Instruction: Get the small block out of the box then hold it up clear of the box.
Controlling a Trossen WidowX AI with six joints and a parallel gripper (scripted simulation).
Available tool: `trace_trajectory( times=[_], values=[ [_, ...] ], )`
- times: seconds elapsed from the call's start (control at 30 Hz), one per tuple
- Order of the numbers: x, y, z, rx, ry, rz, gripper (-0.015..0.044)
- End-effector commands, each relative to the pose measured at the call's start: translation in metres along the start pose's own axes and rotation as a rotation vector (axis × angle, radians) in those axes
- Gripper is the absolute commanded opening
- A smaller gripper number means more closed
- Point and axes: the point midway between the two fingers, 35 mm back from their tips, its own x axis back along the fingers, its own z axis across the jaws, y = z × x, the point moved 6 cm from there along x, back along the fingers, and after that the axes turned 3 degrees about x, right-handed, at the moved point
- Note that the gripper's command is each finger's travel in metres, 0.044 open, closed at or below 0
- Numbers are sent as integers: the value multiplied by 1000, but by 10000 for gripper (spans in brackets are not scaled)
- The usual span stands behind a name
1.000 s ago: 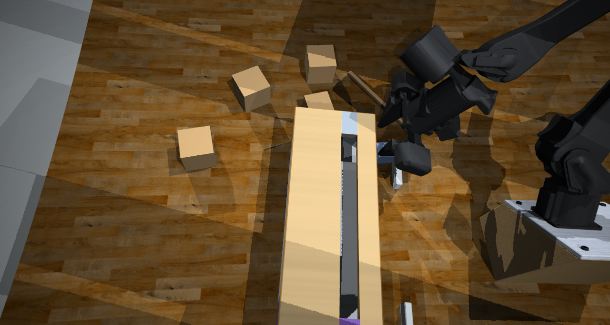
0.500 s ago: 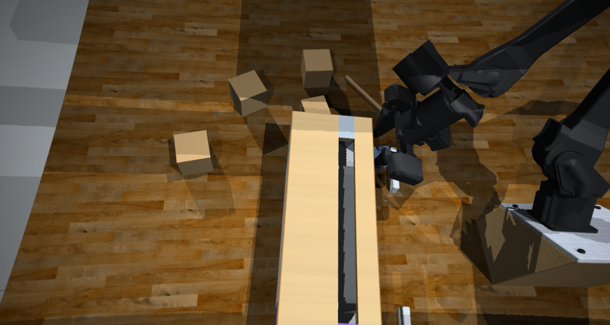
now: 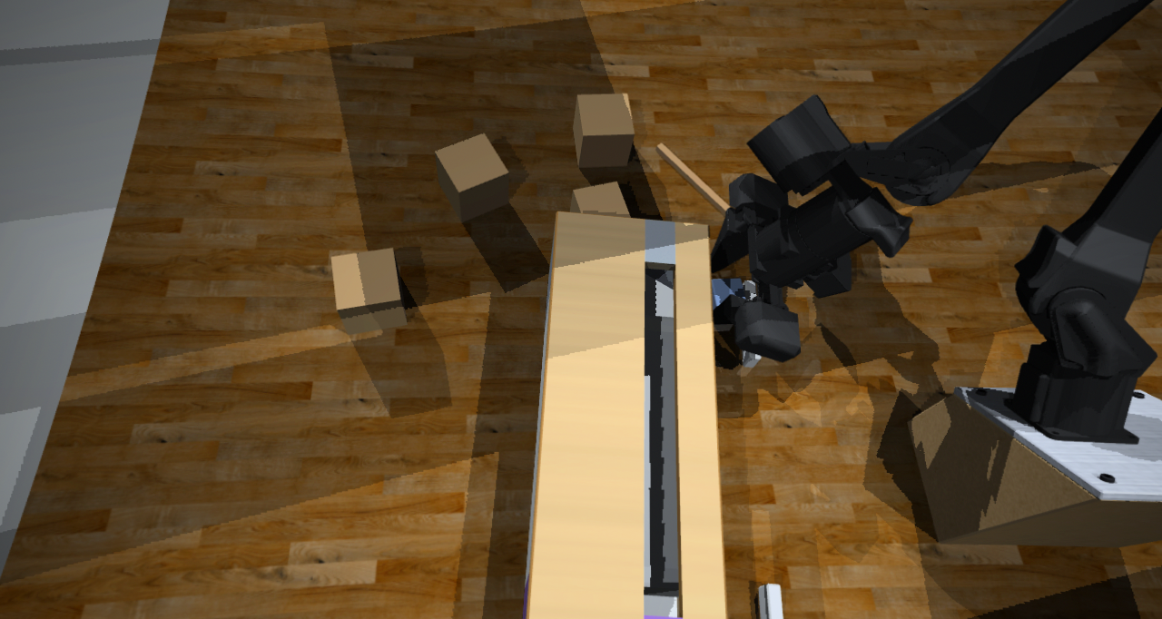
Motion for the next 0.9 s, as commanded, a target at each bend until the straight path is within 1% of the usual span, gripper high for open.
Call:
trace_trajectory(
  times=[0.0, 0.07, 0.3, 0.4, 0.5, 0.63, 0.87],
  values=[
    [-5, 5, -2, 10, -7, -3, 285],
    [-6, 6, -2, 10, -7, -3, 285],
    [-6, 6, -2, 10, -7, -3, 101],
    [-6, 6, -2, 10, -7, -3, 81],
    [-3, 4, -2, 13, -5, -4, 2],
    [6, -2, -2, 12, -7, -5, 0],
    [35, -16, -1, 5, -8, -4, 0]
  ],
)
